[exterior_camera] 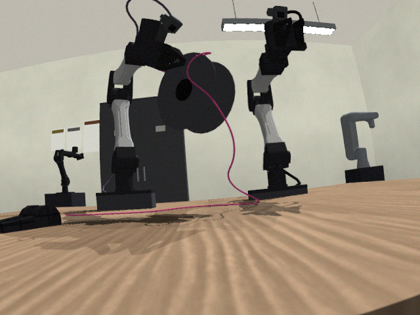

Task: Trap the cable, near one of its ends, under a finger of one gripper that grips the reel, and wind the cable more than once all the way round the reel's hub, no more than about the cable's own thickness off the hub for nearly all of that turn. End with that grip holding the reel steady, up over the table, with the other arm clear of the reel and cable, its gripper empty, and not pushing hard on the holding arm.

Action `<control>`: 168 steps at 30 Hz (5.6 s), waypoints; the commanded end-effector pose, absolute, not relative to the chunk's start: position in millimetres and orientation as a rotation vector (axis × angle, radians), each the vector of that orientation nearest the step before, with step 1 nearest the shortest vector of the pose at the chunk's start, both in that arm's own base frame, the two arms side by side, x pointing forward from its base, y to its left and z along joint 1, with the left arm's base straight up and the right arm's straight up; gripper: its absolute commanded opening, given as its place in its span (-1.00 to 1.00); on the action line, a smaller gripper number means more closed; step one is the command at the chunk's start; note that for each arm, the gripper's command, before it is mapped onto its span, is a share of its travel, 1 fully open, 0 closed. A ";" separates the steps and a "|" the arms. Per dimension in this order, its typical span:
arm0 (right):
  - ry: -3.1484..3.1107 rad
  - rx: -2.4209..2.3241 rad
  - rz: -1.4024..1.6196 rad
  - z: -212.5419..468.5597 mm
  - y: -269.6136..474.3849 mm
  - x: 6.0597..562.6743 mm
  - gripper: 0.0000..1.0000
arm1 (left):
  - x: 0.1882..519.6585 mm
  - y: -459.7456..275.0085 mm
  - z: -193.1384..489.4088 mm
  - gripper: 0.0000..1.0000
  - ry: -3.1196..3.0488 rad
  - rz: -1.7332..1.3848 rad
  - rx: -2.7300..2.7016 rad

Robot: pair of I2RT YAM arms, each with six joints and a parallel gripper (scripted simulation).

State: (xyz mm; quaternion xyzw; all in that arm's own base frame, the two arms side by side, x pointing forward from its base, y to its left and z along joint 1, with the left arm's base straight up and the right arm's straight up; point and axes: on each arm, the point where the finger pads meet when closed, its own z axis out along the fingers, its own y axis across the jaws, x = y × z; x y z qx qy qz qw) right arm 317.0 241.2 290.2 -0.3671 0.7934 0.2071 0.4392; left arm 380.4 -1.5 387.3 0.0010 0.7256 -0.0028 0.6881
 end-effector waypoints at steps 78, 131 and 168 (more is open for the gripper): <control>1.927 -0.889 0.529 419.7 260.6 353.3 -1.00 | 377.4 3.1 398.3 -0.40 1.570 0.015 -0.005; 1.925 -0.888 0.529 420.7 260.6 353.2 -1.00 | 377.4 3.1 398.3 -0.40 1.570 0.015 -0.005; 1.925 -0.888 0.529 420.7 260.6 353.2 -1.00 | 377.4 3.1 398.3 -0.40 1.570 0.015 -0.005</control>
